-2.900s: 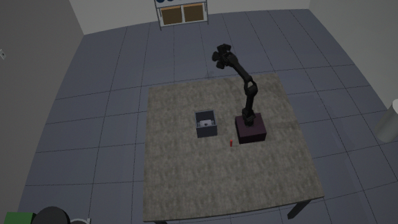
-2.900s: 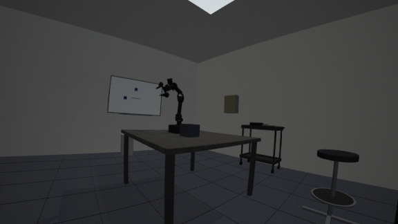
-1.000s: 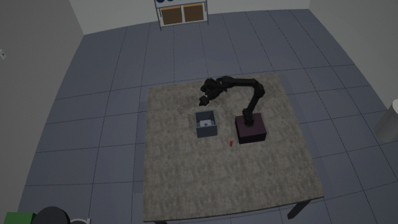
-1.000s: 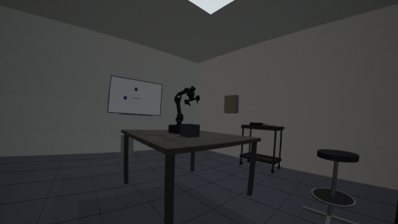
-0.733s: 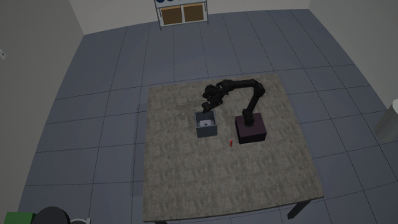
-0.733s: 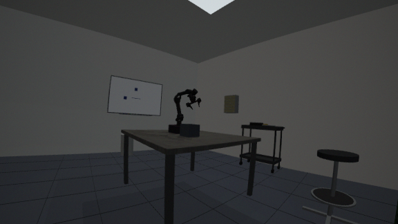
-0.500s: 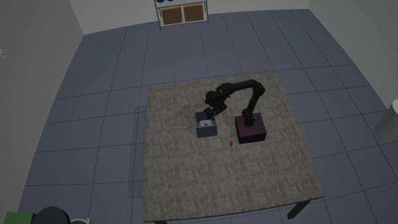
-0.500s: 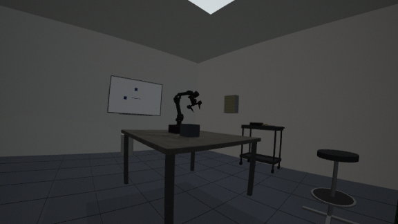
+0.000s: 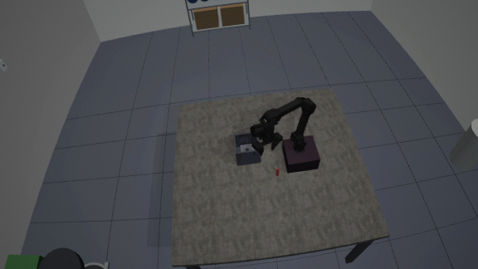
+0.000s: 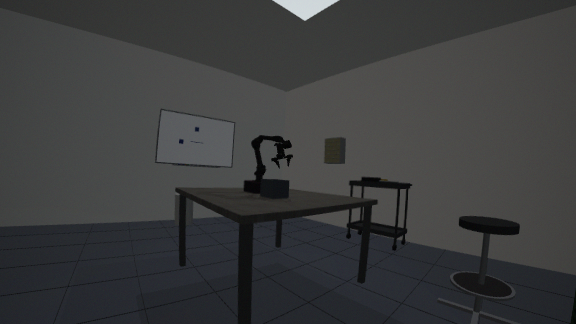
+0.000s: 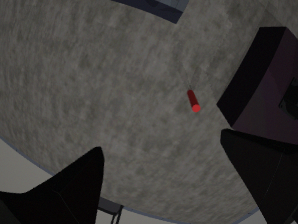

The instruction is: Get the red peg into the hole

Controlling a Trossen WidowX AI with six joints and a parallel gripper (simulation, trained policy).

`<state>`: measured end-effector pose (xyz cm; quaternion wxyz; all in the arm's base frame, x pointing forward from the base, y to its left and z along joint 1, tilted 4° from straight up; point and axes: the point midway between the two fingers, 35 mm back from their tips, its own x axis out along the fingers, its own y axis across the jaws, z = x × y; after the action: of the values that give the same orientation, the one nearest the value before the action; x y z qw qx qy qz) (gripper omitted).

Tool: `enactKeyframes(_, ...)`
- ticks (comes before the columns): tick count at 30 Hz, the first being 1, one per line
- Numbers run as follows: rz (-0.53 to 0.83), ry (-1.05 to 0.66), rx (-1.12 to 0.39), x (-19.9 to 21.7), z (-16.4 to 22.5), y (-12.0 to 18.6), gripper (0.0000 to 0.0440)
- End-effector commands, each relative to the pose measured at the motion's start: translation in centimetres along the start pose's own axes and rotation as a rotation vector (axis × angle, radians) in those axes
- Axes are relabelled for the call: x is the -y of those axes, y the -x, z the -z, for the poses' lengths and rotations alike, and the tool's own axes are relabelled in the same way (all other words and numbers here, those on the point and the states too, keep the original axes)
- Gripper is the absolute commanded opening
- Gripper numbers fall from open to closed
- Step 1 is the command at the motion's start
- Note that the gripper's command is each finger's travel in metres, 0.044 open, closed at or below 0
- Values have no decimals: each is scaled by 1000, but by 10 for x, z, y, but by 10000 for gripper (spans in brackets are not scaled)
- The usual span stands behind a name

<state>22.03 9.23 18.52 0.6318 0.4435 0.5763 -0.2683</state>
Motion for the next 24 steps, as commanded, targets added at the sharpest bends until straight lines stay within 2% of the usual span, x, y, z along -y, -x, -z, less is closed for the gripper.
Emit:
enactKeyframes(1, 82, -70, -42, 12, 14, -16, 408)
enactKeyframes(13, 263, -221, -64, 41, 39, -50, 432)
enactKeyframes(24, 381, -263, -14, 64, 44, -79, 429)
